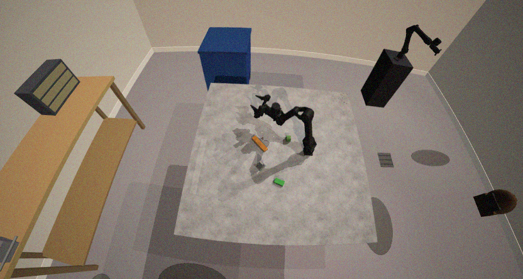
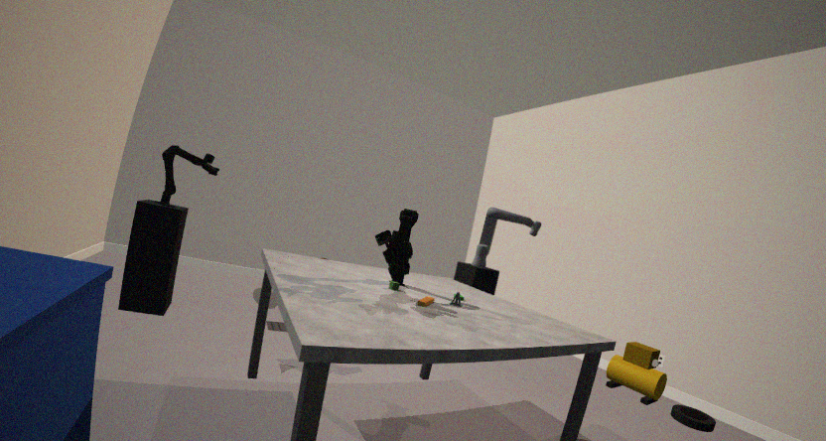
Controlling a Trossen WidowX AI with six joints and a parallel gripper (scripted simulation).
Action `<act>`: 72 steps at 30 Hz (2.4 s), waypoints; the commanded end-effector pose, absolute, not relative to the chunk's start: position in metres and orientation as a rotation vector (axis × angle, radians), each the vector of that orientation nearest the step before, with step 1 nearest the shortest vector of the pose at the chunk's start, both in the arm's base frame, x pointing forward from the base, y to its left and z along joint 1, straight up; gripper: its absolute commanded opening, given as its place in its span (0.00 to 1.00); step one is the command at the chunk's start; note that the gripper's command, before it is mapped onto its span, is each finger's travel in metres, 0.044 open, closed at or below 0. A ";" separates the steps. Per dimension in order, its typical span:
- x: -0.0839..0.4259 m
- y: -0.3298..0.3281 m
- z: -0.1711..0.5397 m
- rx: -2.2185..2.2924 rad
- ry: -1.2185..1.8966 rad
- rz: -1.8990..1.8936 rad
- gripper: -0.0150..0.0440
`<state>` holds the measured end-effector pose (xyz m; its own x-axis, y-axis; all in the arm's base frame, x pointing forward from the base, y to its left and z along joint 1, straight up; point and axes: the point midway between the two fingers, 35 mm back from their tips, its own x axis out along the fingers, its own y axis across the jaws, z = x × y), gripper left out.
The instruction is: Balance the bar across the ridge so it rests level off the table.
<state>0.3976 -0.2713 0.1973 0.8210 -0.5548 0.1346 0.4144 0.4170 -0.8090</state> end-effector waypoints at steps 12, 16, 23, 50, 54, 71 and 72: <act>0.432 -0.260 0.170 -0.710 0.269 -0.486 0.79; 0.442 -0.254 0.160 -0.614 0.315 -0.448 0.79; 0.457 -0.241 0.145 -0.449 0.402 -0.393 0.79; 0.467 -0.166 0.102 0.132 0.816 -0.317 0.79; 0.462 -0.153 0.100 0.206 0.882 -0.328 0.79; 0.427 -0.100 0.102 0.477 1.176 -0.437 0.79; 0.424 -0.098 0.102 0.490 1.194 -0.447 0.79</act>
